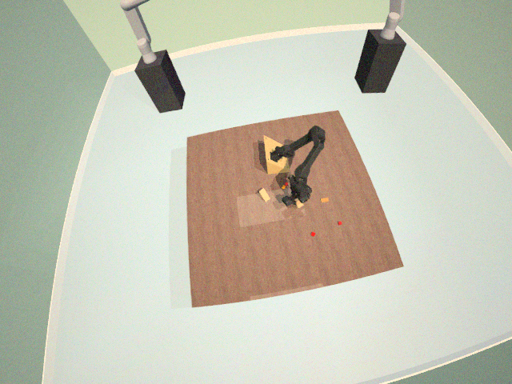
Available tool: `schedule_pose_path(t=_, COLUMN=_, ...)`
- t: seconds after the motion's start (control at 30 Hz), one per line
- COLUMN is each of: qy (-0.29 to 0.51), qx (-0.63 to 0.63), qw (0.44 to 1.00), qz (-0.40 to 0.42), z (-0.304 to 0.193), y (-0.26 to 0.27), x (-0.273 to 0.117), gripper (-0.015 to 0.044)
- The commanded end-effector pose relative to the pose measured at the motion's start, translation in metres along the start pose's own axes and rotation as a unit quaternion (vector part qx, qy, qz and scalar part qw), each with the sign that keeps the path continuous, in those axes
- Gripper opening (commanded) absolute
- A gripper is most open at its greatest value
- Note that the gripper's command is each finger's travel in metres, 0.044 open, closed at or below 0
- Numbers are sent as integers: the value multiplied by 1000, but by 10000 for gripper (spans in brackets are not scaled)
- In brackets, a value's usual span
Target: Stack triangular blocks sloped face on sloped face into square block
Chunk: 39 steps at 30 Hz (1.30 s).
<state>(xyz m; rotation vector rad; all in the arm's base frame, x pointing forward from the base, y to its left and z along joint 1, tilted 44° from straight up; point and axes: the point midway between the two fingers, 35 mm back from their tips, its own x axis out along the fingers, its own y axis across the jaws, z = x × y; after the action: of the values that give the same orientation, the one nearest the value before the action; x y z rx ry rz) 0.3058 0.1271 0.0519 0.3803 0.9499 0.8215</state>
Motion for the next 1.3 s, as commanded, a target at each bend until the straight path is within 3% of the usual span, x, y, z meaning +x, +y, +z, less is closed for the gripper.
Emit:
schedule_pose_path(t=0.0, qy=-75, qx=3, qw=997, qz=4, z=-13, y=3, x=-6, gripper=0)
schedule_pose_path(t=0.3, qy=-188, qx=8, qw=982, qz=3, z=-32, y=1, x=-8, gripper=0)
schedule_pose_path(t=0.43, qy=-190, qx=32, qw=981, qz=-4, z=-51, y=-5, x=-3, gripper=0)
schedule_pose_path(t=0.87, qy=-241, qx=-11, qw=971, qz=4, z=-41, y=4, x=-12, gripper=0)
schedule_pose_path(t=0.9, qy=-209, qx=-25, qw=978, qz=3, z=-20, y=-4, x=-4, gripper=26)
schedule_pose_path(t=1.27, qy=-209, qx=-25, qw=978, qz=3, z=-20, y=-4, x=-4, gripper=315)
